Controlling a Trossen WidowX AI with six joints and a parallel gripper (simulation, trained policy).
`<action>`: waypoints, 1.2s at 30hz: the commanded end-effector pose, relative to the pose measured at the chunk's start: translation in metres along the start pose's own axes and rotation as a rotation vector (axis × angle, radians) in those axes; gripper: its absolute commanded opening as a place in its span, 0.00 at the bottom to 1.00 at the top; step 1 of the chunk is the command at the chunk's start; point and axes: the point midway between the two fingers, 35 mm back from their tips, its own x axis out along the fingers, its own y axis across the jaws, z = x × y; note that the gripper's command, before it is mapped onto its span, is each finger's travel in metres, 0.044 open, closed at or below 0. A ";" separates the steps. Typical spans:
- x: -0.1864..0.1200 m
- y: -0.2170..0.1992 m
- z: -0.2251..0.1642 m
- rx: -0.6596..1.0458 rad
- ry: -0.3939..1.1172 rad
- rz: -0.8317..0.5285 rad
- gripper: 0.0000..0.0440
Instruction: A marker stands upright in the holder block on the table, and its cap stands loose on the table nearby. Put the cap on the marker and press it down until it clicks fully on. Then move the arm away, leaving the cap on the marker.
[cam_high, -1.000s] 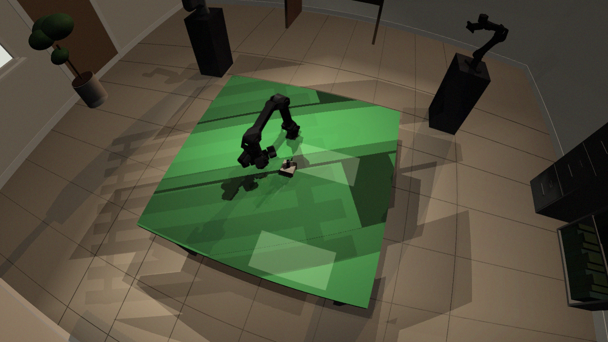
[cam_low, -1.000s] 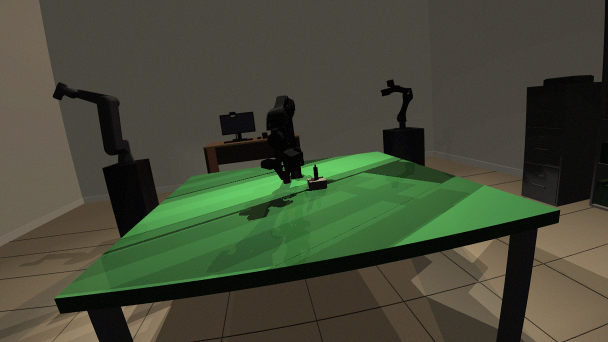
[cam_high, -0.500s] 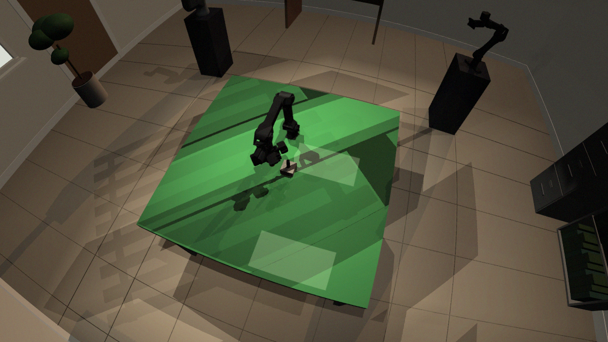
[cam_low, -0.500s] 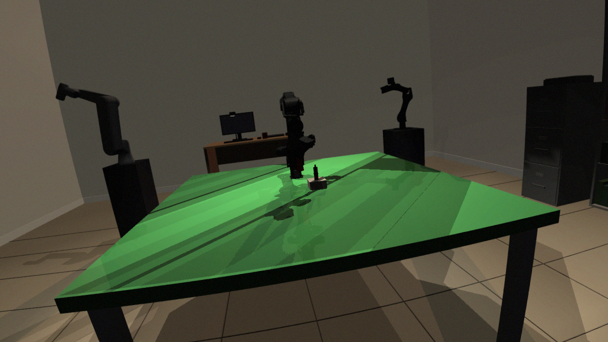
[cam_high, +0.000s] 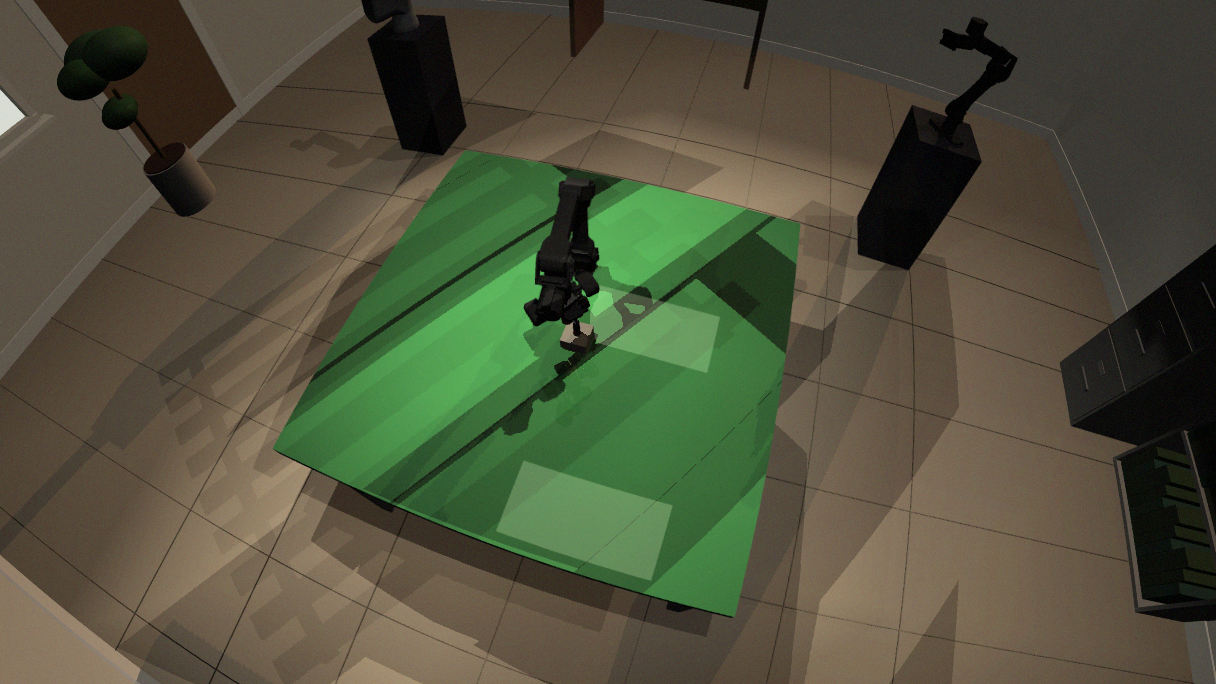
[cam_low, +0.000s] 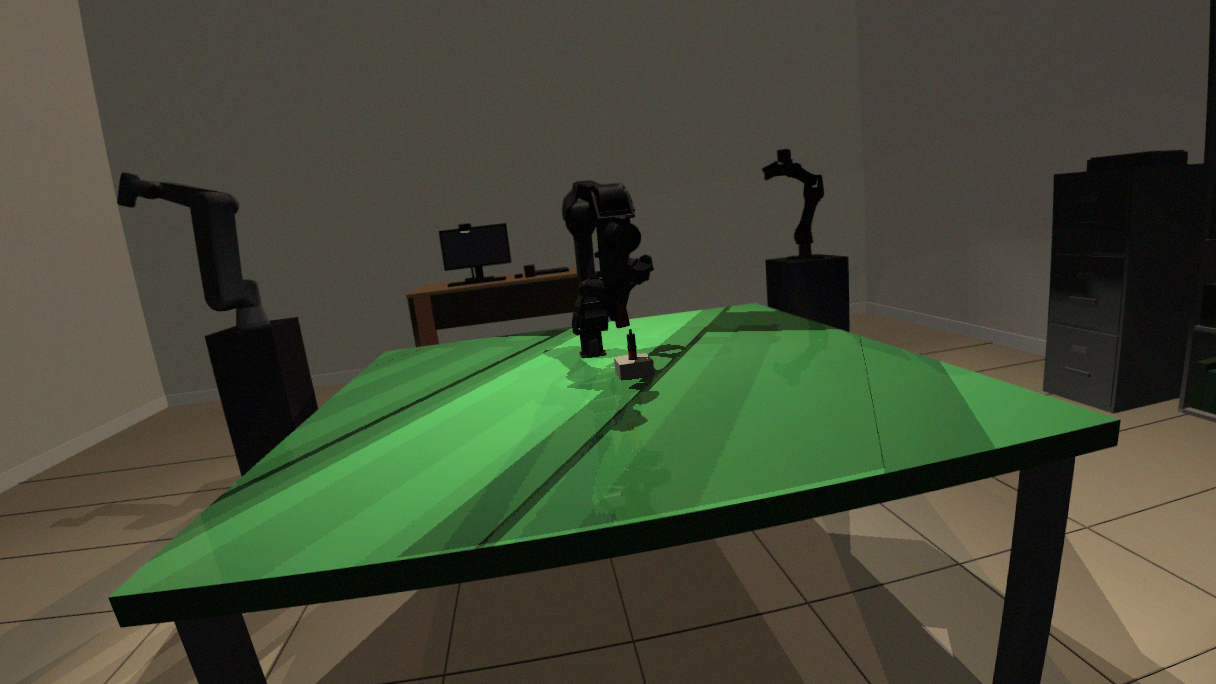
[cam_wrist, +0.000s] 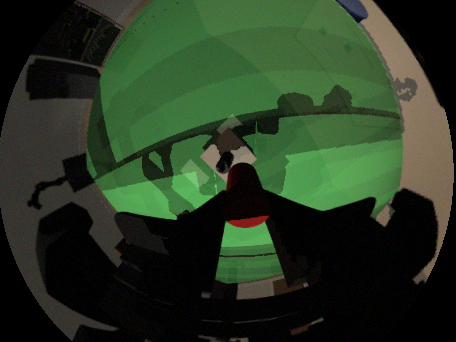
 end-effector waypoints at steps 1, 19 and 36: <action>-0.001 0.010 0.000 -0.009 0.001 0.006 0.09; 0.016 0.024 0.005 -0.047 0.018 0.013 0.03; 0.056 0.023 0.005 -0.101 0.033 0.045 0.02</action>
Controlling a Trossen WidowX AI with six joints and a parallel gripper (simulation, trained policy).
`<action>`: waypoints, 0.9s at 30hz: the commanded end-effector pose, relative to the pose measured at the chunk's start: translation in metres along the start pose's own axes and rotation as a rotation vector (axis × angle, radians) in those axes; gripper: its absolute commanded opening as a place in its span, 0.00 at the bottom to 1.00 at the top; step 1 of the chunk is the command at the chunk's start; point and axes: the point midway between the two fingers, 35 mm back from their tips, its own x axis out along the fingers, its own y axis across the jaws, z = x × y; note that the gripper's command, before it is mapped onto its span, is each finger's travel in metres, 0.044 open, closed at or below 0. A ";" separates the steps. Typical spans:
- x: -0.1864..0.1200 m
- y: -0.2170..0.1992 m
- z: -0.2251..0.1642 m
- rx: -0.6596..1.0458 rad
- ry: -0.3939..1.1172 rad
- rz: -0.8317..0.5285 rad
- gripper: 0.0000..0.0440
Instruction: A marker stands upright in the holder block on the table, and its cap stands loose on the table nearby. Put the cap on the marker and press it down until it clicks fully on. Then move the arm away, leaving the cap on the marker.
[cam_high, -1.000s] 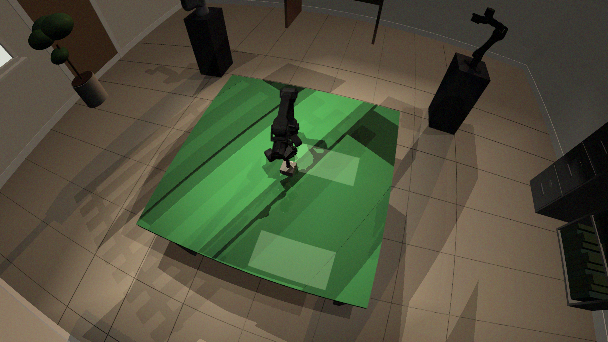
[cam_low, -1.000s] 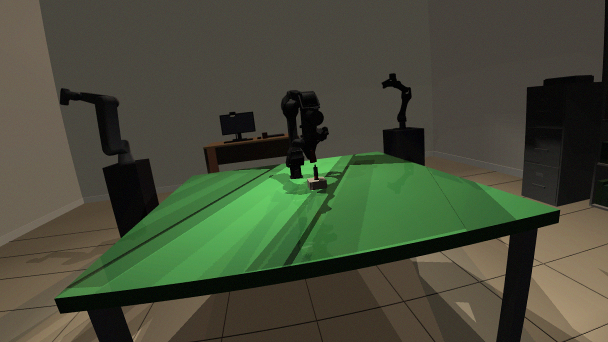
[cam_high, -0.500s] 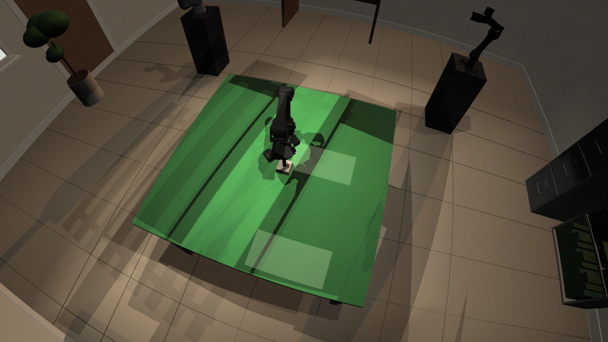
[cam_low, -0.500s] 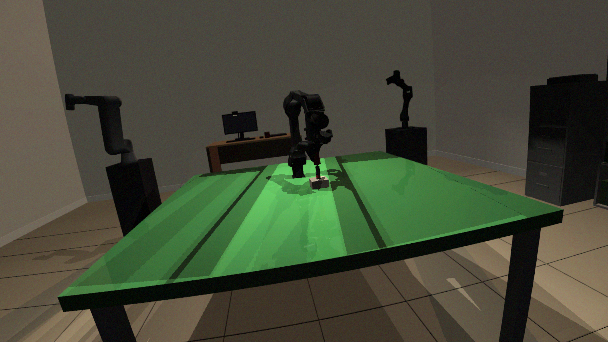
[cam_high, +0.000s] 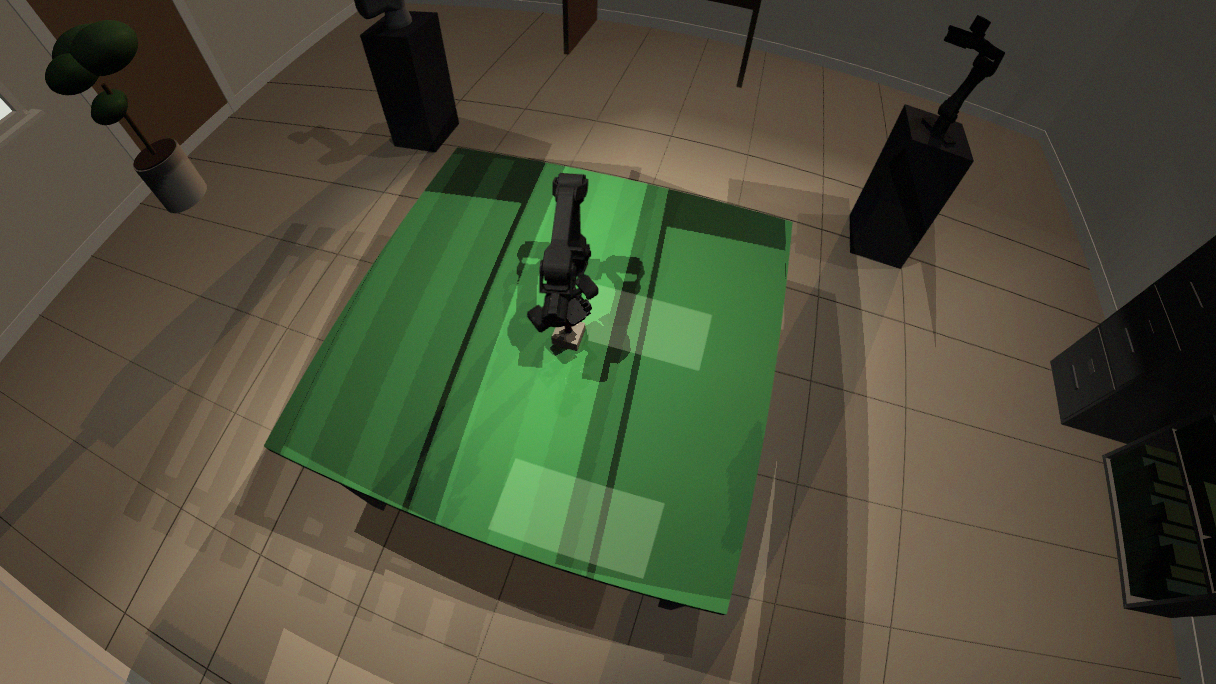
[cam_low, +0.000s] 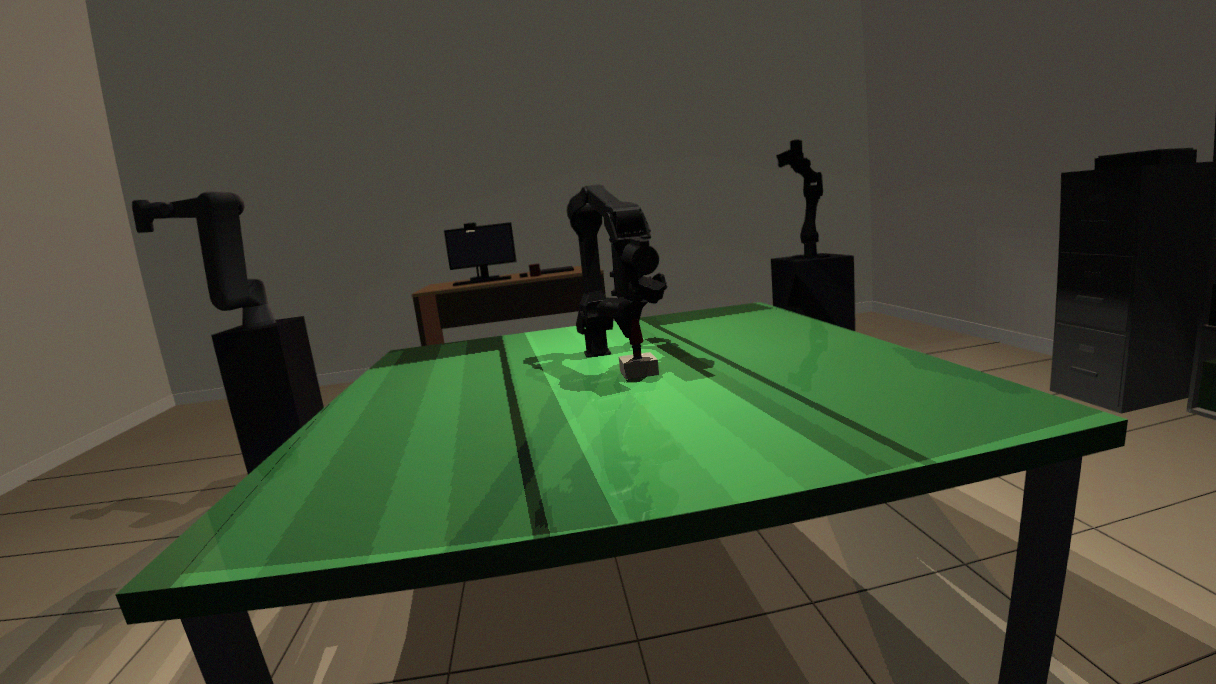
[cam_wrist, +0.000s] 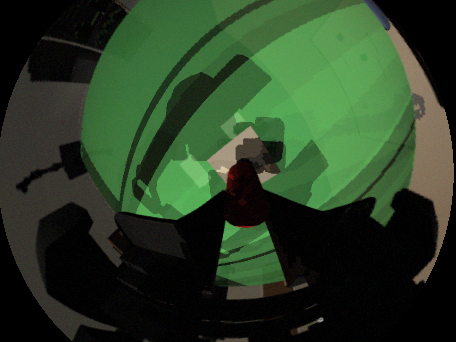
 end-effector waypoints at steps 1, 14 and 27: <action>0.012 0.002 -0.001 -0.018 0.013 0.024 0.02; 0.033 0.002 -0.003 -0.079 0.026 0.022 0.12; 0.039 -0.005 -0.006 -0.134 0.028 -0.018 0.17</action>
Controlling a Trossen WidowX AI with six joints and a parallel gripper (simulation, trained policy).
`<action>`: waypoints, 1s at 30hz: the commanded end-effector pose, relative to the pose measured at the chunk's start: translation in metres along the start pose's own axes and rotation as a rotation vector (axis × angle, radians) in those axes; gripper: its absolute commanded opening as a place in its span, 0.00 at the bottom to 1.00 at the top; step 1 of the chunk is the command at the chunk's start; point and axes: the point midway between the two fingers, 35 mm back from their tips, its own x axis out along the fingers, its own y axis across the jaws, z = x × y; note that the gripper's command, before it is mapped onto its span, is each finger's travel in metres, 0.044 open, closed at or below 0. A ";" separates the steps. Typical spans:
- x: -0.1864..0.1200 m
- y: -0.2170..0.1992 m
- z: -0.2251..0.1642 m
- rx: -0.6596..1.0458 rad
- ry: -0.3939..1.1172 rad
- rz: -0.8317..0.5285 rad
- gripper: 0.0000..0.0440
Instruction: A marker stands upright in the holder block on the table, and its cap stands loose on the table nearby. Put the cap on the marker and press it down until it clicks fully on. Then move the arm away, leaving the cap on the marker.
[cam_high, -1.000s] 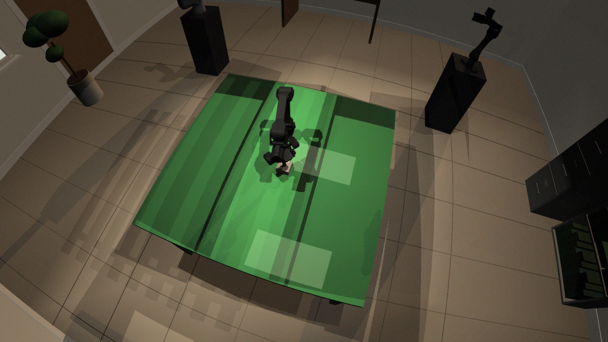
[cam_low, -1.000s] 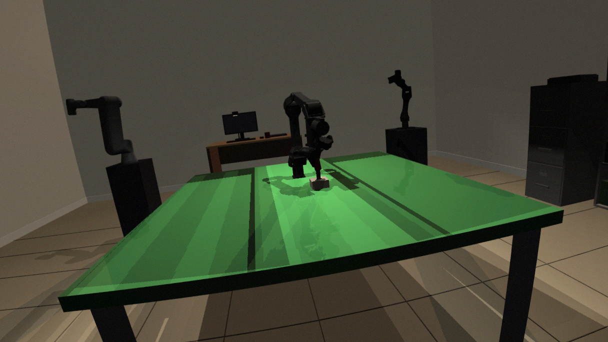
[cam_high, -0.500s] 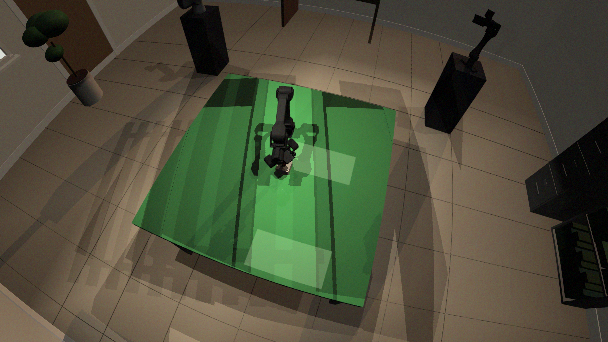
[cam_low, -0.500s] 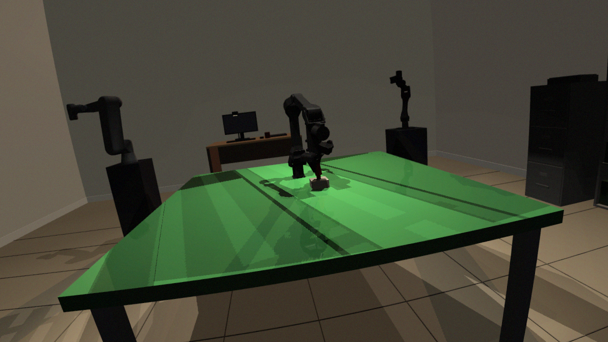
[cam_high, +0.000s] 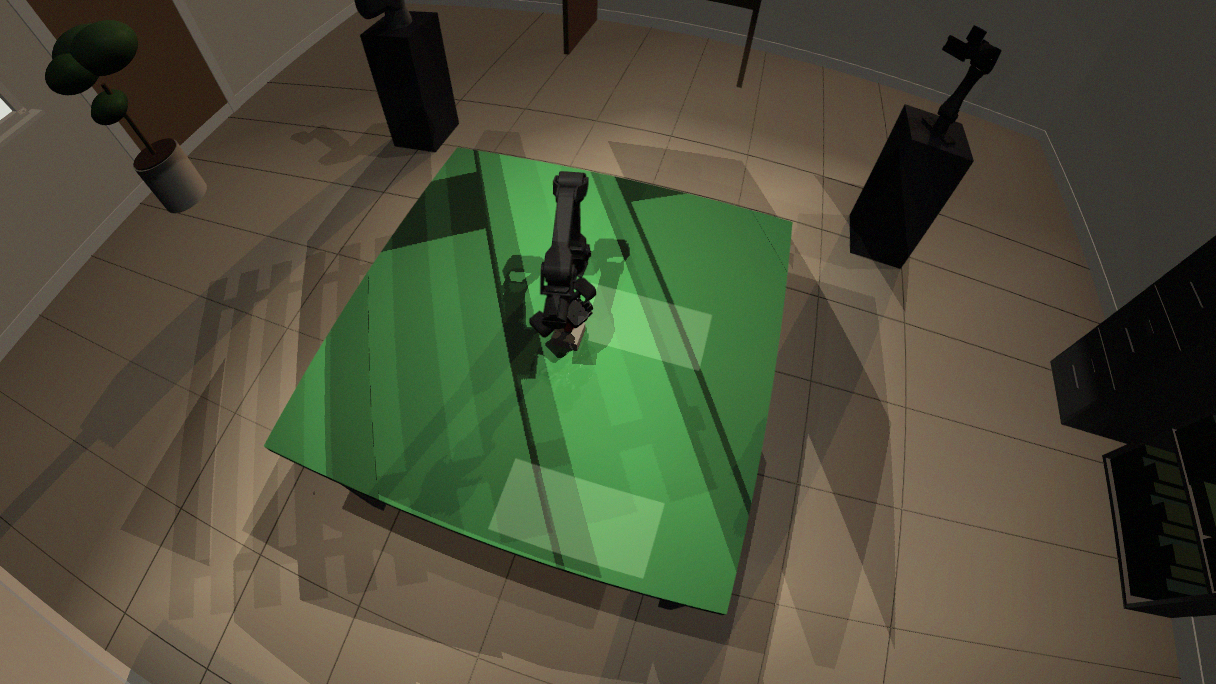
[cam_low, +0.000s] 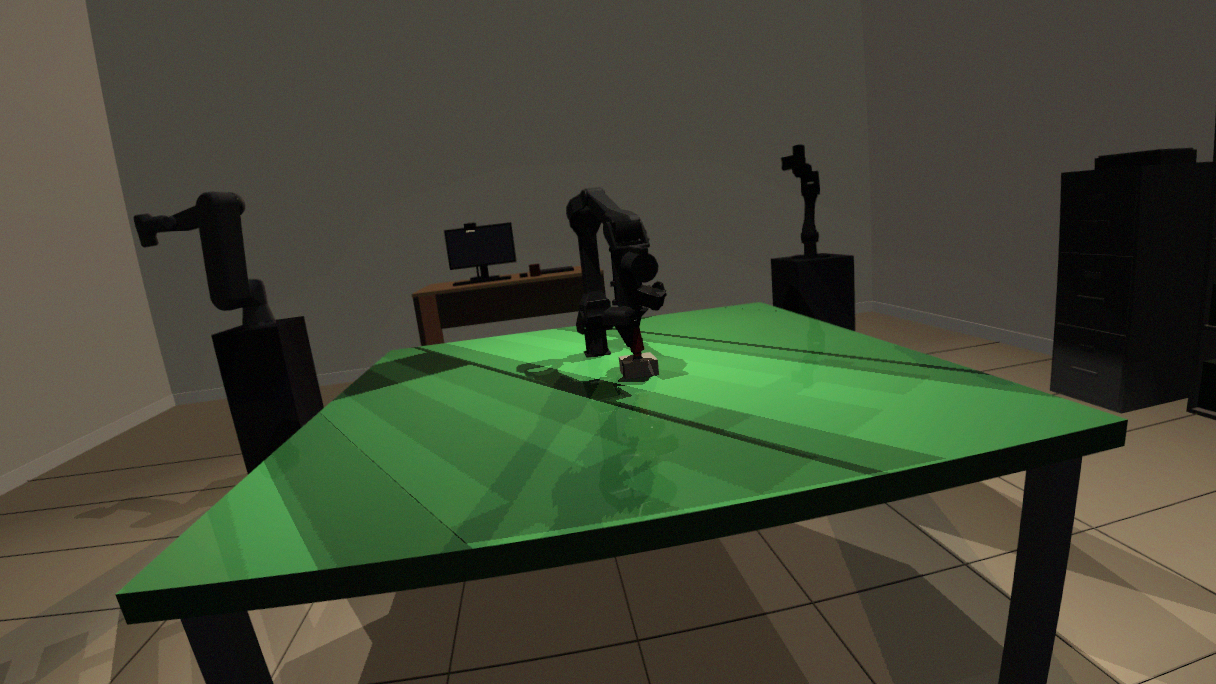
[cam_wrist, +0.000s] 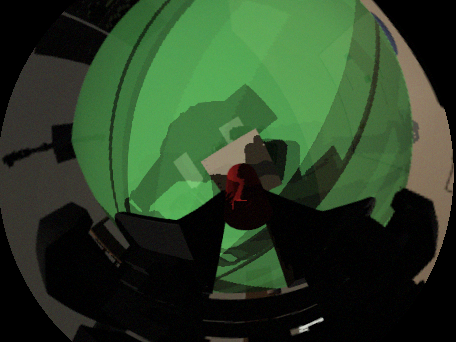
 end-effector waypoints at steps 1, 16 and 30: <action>0.015 -0.002 -0.008 -0.014 0.046 0.005 0.17; 0.018 -0.007 -0.012 -0.065 0.054 -0.027 0.23; 0.018 -0.008 -0.013 -0.084 0.056 -0.036 0.30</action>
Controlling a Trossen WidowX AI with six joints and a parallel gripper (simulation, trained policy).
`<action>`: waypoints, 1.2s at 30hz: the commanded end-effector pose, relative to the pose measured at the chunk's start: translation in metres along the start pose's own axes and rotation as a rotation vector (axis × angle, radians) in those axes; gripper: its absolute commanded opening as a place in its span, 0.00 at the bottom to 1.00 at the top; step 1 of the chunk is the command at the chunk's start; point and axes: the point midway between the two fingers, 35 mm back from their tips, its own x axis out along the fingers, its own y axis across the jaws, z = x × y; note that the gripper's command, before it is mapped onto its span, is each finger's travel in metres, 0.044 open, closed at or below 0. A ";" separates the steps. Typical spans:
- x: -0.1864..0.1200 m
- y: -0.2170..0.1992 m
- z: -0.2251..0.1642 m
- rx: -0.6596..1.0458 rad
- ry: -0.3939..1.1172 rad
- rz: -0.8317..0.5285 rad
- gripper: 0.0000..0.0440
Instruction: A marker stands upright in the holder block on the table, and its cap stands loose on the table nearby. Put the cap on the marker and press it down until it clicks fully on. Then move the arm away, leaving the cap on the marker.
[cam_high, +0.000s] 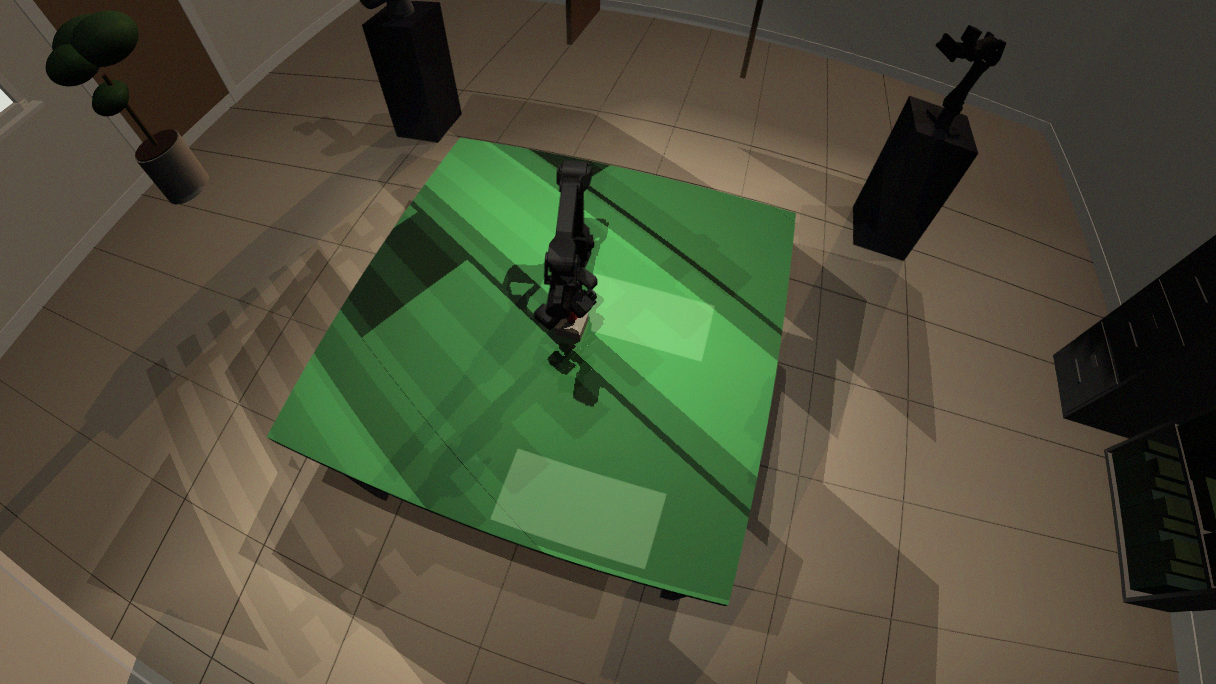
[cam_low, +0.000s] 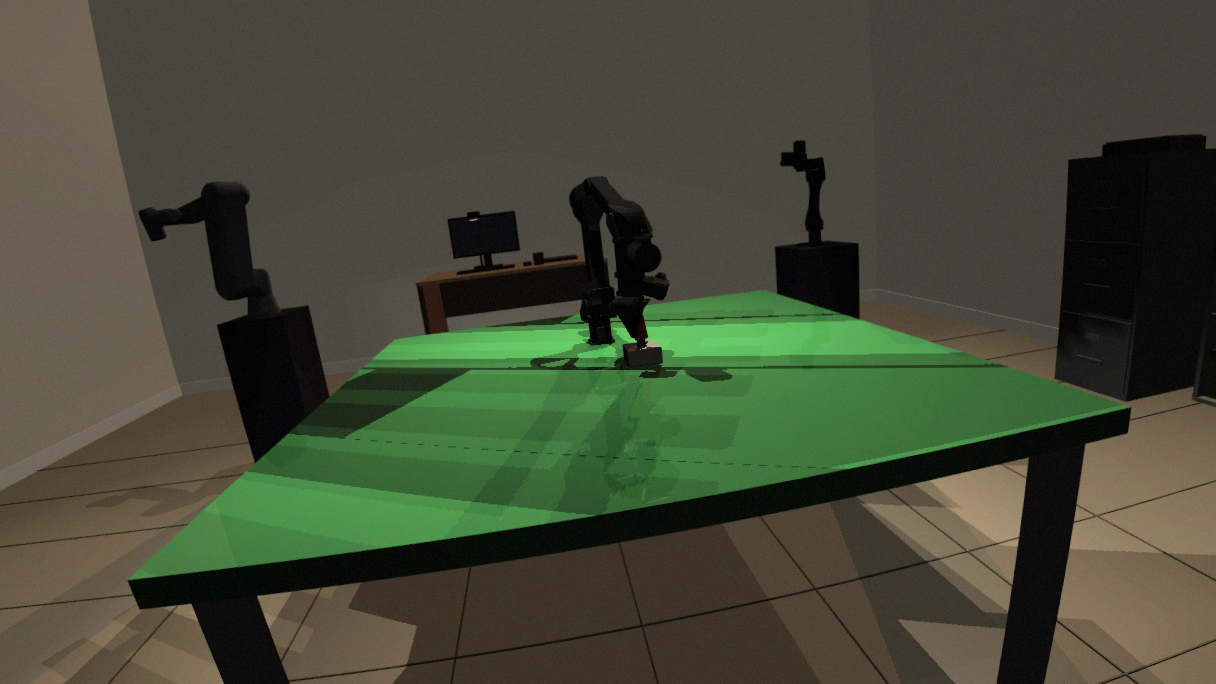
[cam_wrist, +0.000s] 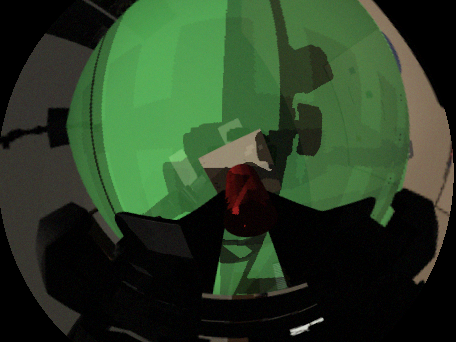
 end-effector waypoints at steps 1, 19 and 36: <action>0.012 -0.005 -0.013 0.011 0.065 -0.006 0.30; 0.004 0.006 -0.015 -0.044 0.034 -0.028 0.90; -0.040 0.002 -0.009 -0.092 -0.044 -0.142 1.00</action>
